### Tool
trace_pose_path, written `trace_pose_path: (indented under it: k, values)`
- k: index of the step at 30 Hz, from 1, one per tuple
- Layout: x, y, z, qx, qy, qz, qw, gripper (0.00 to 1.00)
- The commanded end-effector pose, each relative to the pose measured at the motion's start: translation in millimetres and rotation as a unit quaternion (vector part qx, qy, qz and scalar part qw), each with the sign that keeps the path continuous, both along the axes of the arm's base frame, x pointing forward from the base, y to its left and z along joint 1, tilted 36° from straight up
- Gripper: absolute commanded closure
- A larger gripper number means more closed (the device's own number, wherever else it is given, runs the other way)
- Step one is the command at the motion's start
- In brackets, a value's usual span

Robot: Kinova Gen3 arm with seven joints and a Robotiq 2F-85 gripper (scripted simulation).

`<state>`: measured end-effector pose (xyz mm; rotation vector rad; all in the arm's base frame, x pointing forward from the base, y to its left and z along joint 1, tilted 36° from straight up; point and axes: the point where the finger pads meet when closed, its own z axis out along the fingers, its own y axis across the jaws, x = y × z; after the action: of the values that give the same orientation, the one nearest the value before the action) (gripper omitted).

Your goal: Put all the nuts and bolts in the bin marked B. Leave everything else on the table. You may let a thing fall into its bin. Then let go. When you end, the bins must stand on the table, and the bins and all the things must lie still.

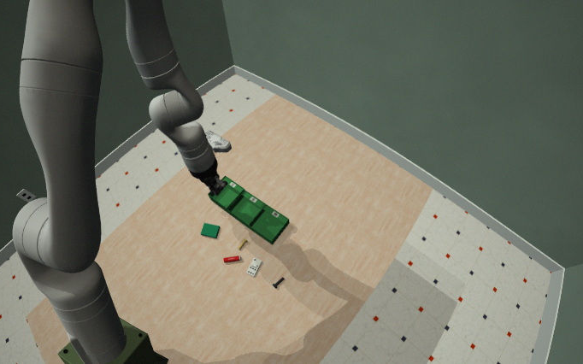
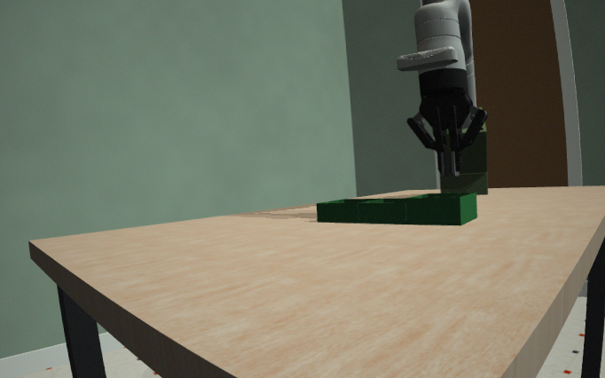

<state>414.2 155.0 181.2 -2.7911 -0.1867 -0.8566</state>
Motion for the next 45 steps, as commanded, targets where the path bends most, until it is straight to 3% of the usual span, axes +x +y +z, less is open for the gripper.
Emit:
trace_pose_path:
  k: [1,8,15,17,26,43,44,45]
  values:
    - [2.5,-4.2,3.9,0.003,-0.003,-0.005,1.0,0.91]
    - [2.5,-4.2,3.8,0.003,-0.003,-0.005,1.0,0.91]
    - [-29.2,-18.2,50.7,0.002,-0.003,-0.005,1.0,0.91]
    - [-29.2,-18.2,50.7,0.002,-0.003,-0.005,1.0,0.91]
    - [-69.1,-35.7,109.6,0.003,-0.003,-0.005,1.0,0.91]
    - [-69.1,-35.8,109.7,0.003,-0.003,-0.005,1.0,0.91]
    - [-68.3,-42.2,104.4,0.016,0.003,-0.025,1.0,0.7]
    - [-67.5,-48.5,99.1,0.03,0.01,-0.045,0.998,0.7]
